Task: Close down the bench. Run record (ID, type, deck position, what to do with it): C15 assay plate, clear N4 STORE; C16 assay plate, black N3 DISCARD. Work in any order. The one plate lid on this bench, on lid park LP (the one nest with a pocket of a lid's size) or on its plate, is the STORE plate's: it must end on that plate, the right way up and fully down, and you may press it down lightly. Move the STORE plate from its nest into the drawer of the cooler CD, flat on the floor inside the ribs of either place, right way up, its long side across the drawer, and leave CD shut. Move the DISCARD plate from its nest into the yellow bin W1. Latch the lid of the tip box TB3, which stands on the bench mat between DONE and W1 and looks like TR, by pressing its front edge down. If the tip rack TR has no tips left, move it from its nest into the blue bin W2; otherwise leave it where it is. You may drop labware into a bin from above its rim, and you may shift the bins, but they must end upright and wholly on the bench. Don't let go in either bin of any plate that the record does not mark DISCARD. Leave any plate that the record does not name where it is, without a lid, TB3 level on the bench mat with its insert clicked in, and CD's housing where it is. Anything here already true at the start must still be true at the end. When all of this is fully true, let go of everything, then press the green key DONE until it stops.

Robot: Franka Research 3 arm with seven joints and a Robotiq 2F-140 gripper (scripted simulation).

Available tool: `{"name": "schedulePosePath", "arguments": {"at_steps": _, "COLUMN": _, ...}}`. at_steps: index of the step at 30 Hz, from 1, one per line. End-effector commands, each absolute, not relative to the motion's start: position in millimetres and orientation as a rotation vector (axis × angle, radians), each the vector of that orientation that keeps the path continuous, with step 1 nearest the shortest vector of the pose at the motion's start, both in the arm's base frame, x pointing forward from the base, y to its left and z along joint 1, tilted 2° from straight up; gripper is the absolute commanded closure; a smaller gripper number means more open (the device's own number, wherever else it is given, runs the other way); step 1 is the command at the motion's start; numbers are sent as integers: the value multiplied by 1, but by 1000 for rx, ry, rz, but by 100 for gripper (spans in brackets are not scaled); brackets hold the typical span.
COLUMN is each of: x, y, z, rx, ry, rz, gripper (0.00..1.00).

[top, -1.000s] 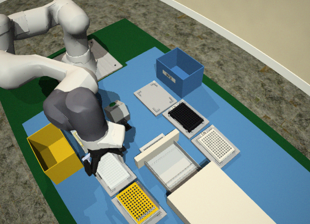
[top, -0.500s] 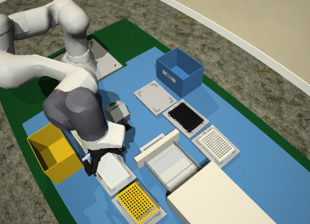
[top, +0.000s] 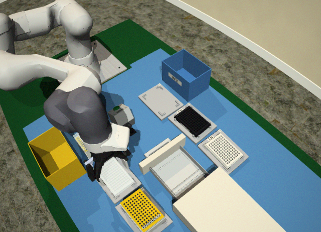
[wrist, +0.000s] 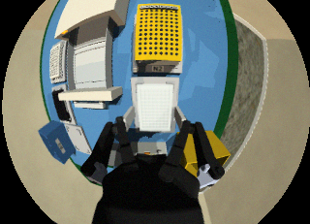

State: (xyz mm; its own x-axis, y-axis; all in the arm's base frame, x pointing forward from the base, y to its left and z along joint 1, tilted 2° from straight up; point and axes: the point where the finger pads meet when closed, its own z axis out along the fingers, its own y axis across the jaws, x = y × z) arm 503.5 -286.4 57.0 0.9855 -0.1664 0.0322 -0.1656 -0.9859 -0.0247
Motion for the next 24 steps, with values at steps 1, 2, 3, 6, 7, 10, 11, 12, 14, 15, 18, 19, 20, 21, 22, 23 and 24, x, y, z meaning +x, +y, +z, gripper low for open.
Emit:
{"name": "schedulePosePath", "arguments": {"at_steps": 1, "x": 501, "y": -286, "z": 60, "rx": -3106, "ry": 266, "rz": -45, "gripper": 34}}
{"name": "schedulePosePath", "arguments": {"at_steps": 2, "x": 501, "y": -286, "z": 61, "rx": -3106, "ry": 266, "rz": -45, "gripper": 34}}
{"name": "schedulePosePath", "arguments": {"at_steps": 3, "x": 501, "y": -286, "z": 62, "rx": -3106, "ry": 266, "rz": -45, "gripper": 34}}
{"name": "schedulePosePath", "arguments": {"at_steps": 6, "x": 501, "y": -286, "z": 66, "rx": -3106, "ry": 266, "rz": -45, "gripper": 34}}
{"name": "schedulePosePath", "arguments": {"at_steps": 7, "x": 501, "y": -286, "z": 68, "rx": -3106, "ry": 266, "rz": -45, "gripper": 34}}
{"name": "schedulePosePath", "arguments": {"at_steps": 10, "x": 501, "y": -287, "z": 72, "rx": -3106, "ry": 266, "rz": -45, "gripper": 34}}
{"name": "schedulePosePath", "arguments": {"at_steps": 11, "x": 501, "y": -287, "z": 73, "rx": -3106, "ry": 266, "rz": -45, "gripper": 34}}
{"name": "schedulePosePath", "arguments": {"at_steps": 12, "x": 501, "y": -287, "z": 74, "rx": -3106, "ry": 266, "rz": -45, "gripper": 34}}
{"name": "schedulePosePath", "arguments": {"at_steps": 14, "x": 501, "y": -287, "z": 77, "rx": -3106, "ry": 266, "rz": -45, "gripper": 34}}
{"name": "schedulePosePath", "arguments": {"at_steps": 15, "x": 501, "y": -287, "z": 78, "rx": -3106, "ry": 266, "rz": -45, "gripper": 34}}
{"name": "schedulePosePath", "arguments": {"at_steps": 18, "x": 501, "y": -287, "z": 80, "rx": -3106, "ry": 266, "rz": -45, "gripper": 34}}
{"name": "schedulePosePath", "arguments": {"at_steps": 19, "x": 501, "y": -287, "z": 81, "rx": -3106, "ry": 266, "rz": -45, "gripper": 34}}
{"name": "schedulePosePath", "arguments": {"at_steps": 20, "x": 501, "y": -287, "z": 82, "rx": -3106, "ry": 266, "rz": -45, "gripper": 34}}
{"name": "schedulePosePath", "arguments": {"at_steps": 21, "x": 501, "y": -287, "z": 84, "rx": -3106, "ry": 266, "rz": -45, "gripper": 34}}
{"name": "schedulePosePath", "arguments": {"at_steps": 22, "x": 501, "y": -287, "z": 85, "rx": -3106, "ry": 266, "rz": -45, "gripper": 34}}
{"name": "schedulePosePath", "arguments": {"at_steps": 23, "x": 501, "y": -287, "z": 86, "rx": -3106, "ry": 266, "rz": -45, "gripper": 34}}
{"name": "schedulePosePath", "arguments": {"at_steps": 24, "x": 500, "y": -287, "z": 88, "rx": -3106, "ry": 266, "rz": -45, "gripper": 34}}
